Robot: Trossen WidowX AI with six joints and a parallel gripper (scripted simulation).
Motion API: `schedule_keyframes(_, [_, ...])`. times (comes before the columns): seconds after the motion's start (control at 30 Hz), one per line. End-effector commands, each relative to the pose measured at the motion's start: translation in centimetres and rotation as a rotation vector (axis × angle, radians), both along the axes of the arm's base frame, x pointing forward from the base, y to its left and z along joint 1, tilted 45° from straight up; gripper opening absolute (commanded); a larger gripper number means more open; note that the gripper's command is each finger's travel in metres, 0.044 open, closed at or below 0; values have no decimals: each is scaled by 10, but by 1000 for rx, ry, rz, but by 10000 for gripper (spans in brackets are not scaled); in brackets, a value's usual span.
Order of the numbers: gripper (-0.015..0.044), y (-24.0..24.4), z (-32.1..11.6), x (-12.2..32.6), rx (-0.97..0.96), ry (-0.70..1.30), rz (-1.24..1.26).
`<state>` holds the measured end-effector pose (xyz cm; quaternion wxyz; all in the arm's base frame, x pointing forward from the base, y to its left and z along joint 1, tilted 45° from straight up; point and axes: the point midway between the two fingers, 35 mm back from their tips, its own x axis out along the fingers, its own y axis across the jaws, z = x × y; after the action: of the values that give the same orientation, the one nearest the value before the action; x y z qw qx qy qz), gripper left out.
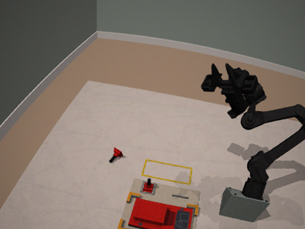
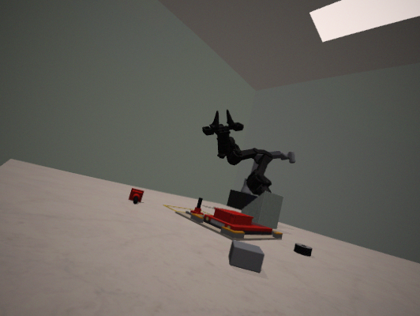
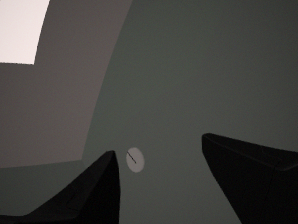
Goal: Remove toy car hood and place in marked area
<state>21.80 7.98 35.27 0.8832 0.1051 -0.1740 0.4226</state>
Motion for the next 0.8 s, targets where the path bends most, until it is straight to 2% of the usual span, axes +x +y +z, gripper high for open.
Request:
schedule_keyframes(0.0, [246, 0, 0, 2, 4, 7, -1])
schedule_keyframes(0.23, [429, -9, -13, 64, 133, 263, -62])
schedule_keyframes(0.27, [440, -9, -18, 74, 148, 305, -74])
schedule_keyframes(0.5, [440, -9, -60, 135, 211, 602, -178])
schedule_keyframes(0.77, [440, 1, -132, 183, 197, 936, -326])
